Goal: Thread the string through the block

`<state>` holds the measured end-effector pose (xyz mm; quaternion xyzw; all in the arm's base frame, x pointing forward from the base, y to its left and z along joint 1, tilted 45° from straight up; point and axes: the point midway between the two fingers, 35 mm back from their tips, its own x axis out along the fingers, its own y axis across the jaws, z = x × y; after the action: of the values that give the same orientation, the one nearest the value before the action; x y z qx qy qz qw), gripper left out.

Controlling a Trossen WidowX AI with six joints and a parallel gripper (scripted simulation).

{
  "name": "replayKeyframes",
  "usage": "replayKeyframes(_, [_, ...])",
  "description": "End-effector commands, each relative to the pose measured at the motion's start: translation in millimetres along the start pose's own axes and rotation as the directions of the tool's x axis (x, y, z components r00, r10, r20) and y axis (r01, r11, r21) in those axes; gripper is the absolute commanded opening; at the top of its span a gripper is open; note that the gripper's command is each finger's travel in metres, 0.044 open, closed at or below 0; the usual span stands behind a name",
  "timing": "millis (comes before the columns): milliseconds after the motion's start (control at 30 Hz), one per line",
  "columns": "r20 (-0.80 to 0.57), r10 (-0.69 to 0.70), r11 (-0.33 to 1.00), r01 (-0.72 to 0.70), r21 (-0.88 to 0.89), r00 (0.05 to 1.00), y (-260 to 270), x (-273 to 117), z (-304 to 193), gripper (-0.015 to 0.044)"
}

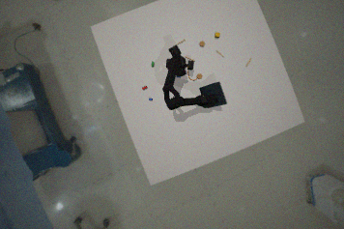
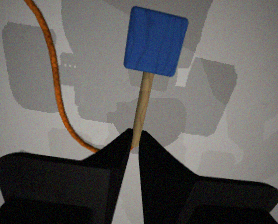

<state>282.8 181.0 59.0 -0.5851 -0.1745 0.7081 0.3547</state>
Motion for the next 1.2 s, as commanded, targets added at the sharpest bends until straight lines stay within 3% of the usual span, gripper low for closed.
replayKeyframes(0, [0.003,0.006,1.000,-0.006,0.006,1.000,2,2,7,0.0000])
replayKeyframes(933, [0.004,0.006,1.000,-0.006,0.007,1.000,3,1,42,0.0000])
replayKeyframes(1100, [0.003,-0.001,1.000,0.001,0.000,1.000,0,0,39,0.0124])
replayKeyframes(1167, [0.003,-0.001,1.000,0.001,0.000,1.000,0,0,39,0.0124])
